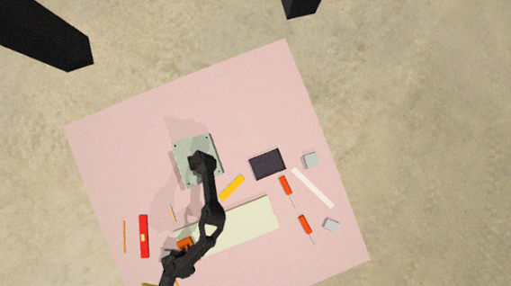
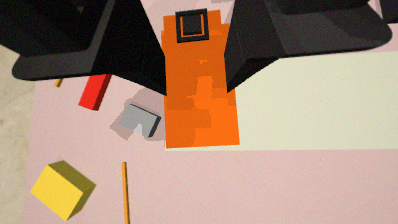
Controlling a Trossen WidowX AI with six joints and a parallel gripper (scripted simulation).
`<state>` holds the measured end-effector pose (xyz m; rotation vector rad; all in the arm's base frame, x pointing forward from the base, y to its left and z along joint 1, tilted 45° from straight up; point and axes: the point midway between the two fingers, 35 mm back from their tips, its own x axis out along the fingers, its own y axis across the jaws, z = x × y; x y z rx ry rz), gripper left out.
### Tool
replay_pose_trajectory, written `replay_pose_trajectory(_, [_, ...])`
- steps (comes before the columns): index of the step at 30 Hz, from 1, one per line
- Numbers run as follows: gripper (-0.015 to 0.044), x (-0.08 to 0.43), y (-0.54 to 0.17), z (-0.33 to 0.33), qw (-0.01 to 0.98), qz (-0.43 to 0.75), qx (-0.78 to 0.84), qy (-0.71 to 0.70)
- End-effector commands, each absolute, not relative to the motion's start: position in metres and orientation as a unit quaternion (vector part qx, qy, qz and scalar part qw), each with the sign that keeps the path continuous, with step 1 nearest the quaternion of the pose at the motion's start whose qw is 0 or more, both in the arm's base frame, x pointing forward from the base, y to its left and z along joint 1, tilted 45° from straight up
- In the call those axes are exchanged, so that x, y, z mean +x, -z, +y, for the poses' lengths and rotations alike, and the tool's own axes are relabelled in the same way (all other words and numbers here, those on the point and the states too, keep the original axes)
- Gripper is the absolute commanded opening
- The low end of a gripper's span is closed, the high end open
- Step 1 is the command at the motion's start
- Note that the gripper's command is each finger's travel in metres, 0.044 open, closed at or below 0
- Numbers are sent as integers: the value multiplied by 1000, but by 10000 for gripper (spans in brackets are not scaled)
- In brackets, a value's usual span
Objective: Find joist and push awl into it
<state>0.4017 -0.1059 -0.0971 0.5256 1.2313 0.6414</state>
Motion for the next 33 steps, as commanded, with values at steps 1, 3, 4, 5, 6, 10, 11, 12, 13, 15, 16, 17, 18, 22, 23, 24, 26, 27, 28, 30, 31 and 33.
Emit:
replay_pose_trajectory(1, [0,411,73,-87,745,552,208,-311])
replay_pose_trajectory(3, [0,414,63,-77,747,549,195,-319])
replay_pose_trajectory(4, [0,416,58,-72,748,548,188,-323])
replay_pose_trajectory(5, [0,417,53,-67,749,546,182,-328])
replay_pose_trajectory(6, [0,418,48,-61,750,544,175,-332])
replay_pose_trajectory(10, [0,421,28,-40,754,536,150,-349])
replay_pose_trajectory(11, [0,421,23,-34,754,534,144,-354])
replay_pose_trajectory(12, [0,421,19,-29,755,532,137,-358])
replay_pose_trajectory(13, [0,421,14,-23,755,530,131,-363])
replay_pose_trajectory(15, [0,421,4,-12,757,525,119,-371])
replay_pose_trajectory(16, [0,421,0,-6,757,522,113,-376])
replay_pose_trajectory(17, [0,420,-5,-1,757,520,107,-380])
replay_pose_trajectory(18, [0,419,-10,5,758,517,101,-385])
replay_pose_trajectory(22, [0,416,-28,27,759,506,77,-403])
replay_pose_trajectory(23, [0,414,-32,33,759,503,71,-407])
replay_pose_trajectory(24, [0,413,-37,38,759,500,65,-412])
replay_pose_trajectory(26, [0,410,-46,49,759,493,54,-421])
replay_pose_trajectory(27, [0,408,-50,54,759,490,48,-426])
replay_pose_trajectory(28, [0,406,-54,60,759,487,42,-430])
replay_pose_trajectory(30, [0,402,-63,71,759,480,31,-439])
replay_pose_trajectory(31, [0,399,-67,76,759,476,26,-444])
replay_pose_trajectory(33, [0,394,-75,86,758,469,15,-453])
